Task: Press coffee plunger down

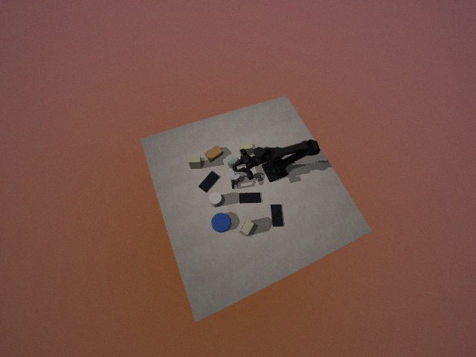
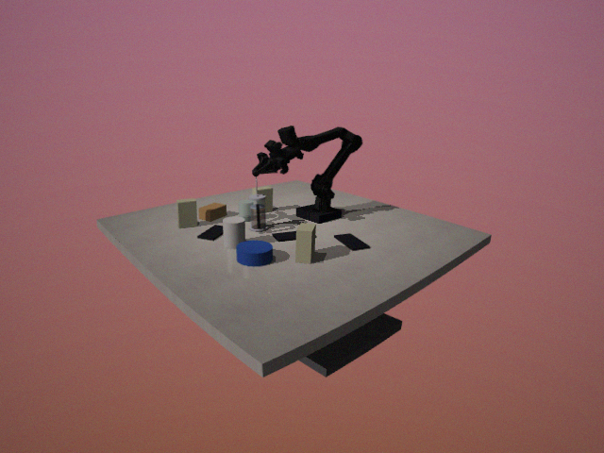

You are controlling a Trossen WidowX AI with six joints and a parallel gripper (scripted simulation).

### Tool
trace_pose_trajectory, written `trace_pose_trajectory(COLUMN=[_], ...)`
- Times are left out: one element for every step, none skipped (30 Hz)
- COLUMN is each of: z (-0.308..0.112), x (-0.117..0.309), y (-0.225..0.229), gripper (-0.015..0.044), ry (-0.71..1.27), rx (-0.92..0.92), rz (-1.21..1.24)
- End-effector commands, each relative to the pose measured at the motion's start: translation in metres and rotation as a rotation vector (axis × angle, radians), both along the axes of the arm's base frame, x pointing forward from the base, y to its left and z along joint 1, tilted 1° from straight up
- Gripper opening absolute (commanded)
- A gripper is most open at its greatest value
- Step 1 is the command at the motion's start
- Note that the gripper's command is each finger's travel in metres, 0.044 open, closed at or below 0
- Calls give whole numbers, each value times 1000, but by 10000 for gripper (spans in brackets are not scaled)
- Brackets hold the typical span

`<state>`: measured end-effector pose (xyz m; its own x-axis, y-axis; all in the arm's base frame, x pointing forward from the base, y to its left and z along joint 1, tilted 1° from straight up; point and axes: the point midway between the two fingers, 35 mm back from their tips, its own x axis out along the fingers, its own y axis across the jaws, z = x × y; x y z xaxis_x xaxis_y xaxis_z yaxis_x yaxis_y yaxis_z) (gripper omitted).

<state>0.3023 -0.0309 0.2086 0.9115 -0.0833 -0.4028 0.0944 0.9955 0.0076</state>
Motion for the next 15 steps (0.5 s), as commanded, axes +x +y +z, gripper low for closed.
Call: trace_pose_trajectory(z=[-42,-44,-46,-47,-49,-51,-52,-54,-55,-57,-59,-60,-62,-63,-64], x=[-3,-2,-2,-2,-2,-1,-1,-1,0,0,1,1,2,2,3], y=[0,0,0,0,0,0,0,0,0,0,0,0,0,0,0], gripper=[113,113,113,113,113,113,113,113,113,113,113,113,113,113,113], ry=[98,98,98,98,98,98,97,97,97,97,97,97,97,97,97], rx=[10,10,10,10,10,10,10,10,10,10,10,10,10,10,10], rz=[-3,-3,-3,-3,-3,-3,-3,-3,-3,-3,-3,-3,-3,-3,-3])
